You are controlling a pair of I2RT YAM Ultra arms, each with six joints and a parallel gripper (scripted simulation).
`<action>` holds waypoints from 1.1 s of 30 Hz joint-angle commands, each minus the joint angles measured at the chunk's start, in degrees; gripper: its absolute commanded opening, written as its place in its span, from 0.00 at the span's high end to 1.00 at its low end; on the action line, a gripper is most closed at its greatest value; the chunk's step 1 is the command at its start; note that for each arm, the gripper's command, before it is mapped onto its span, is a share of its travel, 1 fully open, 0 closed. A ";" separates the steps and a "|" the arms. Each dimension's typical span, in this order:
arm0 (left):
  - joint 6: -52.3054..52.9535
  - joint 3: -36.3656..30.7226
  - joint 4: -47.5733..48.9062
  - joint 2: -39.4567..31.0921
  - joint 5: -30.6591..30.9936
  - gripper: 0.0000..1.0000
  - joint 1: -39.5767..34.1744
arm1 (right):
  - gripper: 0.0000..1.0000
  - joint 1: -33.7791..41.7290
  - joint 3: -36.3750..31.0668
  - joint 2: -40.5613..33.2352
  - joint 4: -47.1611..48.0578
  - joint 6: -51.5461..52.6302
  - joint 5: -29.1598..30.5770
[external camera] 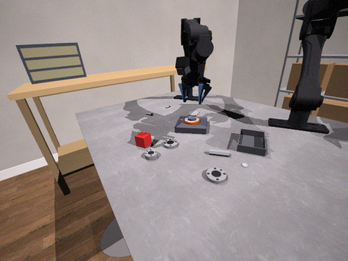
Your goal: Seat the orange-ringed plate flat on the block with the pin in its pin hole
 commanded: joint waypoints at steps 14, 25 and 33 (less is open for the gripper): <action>-0.57 2.67 -0.37 0.34 -0.37 0.00 0.60 | 0.21 -12.64 -14.98 -24.79 26.45 -21.17 -4.26; -0.61 2.73 0.13 0.74 -0.43 0.00 0.48 | 0.21 -21.47 -26.35 -40.23 42.97 -33.44 -8.47; -0.59 2.71 0.67 -0.39 -0.11 0.00 0.54 | 0.21 -28.37 -35.85 -53.22 55.84 -44.04 -11.08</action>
